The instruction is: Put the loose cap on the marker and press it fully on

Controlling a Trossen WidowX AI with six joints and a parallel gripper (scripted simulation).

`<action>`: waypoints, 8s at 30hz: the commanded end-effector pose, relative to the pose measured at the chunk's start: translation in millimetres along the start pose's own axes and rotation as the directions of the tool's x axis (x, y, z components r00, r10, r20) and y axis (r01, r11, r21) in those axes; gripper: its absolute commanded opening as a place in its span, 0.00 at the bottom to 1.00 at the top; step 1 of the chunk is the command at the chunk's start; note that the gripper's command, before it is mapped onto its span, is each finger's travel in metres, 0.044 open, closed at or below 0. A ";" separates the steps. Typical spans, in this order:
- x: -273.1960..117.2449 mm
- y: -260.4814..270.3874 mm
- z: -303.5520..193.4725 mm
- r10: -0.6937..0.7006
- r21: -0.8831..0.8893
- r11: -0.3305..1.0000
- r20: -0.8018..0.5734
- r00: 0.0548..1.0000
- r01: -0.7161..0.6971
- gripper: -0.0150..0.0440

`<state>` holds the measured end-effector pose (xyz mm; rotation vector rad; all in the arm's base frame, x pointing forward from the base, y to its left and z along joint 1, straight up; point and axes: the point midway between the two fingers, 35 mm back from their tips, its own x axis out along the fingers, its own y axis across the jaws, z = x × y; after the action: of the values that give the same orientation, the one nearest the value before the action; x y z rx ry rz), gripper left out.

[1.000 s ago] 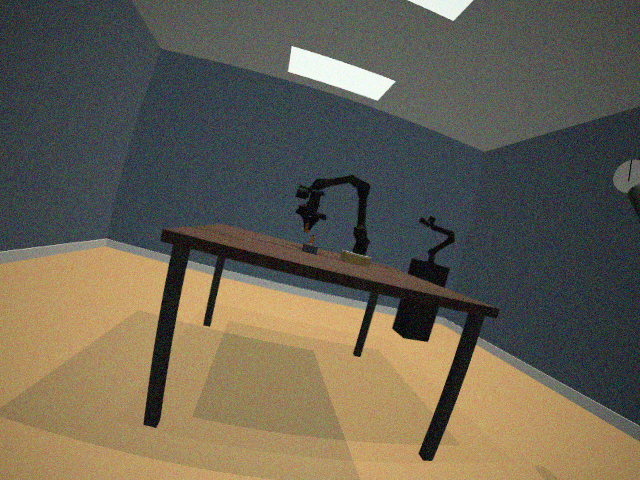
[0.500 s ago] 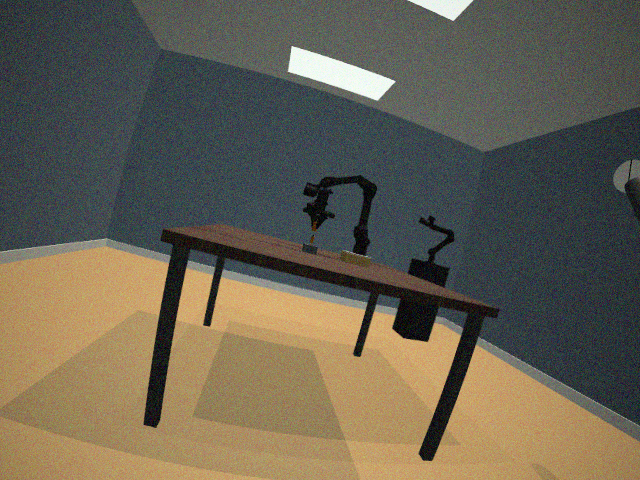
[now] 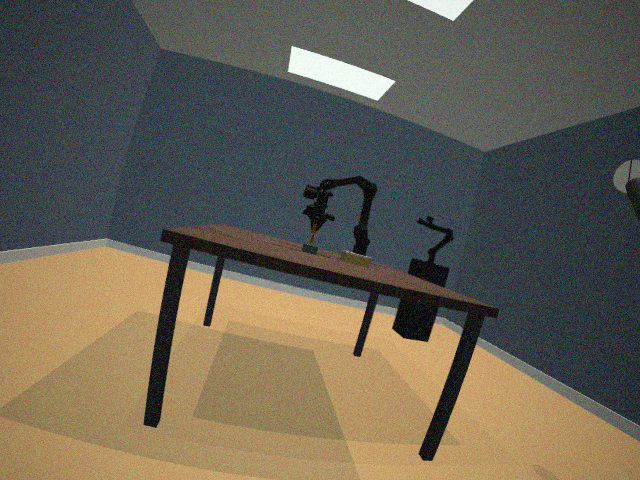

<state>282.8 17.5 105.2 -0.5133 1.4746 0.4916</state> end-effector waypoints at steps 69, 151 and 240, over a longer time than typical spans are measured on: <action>45.7 0.9 -2.0 0.002 0.006 1.000 -0.007 1.000 -0.002 0.25; 45.7 0.9 -2.0 0.002 0.006 1.000 -0.007 1.000 -0.002 0.25; 45.7 0.9 -2.0 0.002 0.006 1.000 -0.007 1.000 -0.002 0.25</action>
<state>282.1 17.2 60.3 -0.5121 1.4813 0.4923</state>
